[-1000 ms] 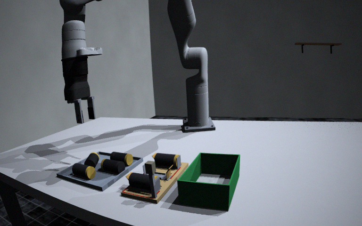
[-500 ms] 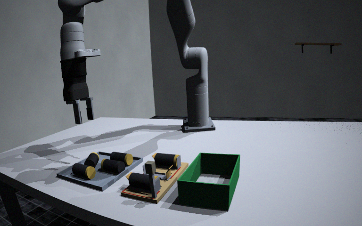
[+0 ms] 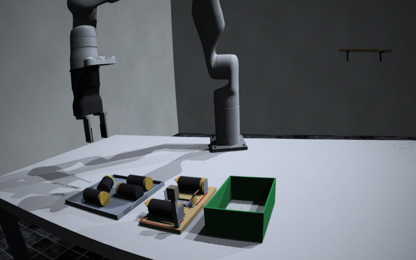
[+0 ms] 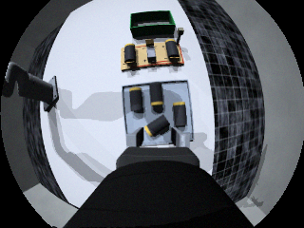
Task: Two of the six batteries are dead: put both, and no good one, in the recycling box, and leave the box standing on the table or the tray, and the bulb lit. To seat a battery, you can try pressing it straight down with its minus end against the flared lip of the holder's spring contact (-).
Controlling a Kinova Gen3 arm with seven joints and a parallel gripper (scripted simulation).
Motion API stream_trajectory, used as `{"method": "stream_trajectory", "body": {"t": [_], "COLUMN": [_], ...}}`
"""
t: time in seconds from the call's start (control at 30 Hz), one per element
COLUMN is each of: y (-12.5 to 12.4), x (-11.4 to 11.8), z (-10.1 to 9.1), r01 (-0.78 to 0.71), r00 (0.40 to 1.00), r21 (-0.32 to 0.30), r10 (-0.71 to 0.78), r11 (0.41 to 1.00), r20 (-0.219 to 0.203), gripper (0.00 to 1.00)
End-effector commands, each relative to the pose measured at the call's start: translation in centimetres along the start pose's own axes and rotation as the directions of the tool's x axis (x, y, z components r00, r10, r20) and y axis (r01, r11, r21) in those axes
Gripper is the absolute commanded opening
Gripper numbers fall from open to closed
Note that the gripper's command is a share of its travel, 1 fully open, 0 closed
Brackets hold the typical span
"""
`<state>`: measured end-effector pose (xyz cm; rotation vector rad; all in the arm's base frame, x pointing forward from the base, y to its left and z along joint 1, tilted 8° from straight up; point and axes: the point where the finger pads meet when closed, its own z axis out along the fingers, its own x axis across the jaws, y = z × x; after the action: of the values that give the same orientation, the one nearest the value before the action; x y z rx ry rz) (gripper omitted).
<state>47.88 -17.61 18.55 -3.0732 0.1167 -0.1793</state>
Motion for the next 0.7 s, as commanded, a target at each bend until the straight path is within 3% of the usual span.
{"method": "stream_trajectory", "body": {"t": [0.0,0.37,0.67], "y": [-0.05,-0.06,-0.06], "x": [0.02,0.02,0.02], "z": [-0.06,-0.06,-0.05], "r01": [-0.023,-0.161,-0.333], "r00": [1.0,0.987,0.943], "r21": [-0.001,0.0,0.0], "r10": [0.023,0.161,0.333], "r11": [1.0,0.987,0.943], "r20": [-0.001,-0.001,-0.001], "gripper": [0.9,0.9,0.9]}}
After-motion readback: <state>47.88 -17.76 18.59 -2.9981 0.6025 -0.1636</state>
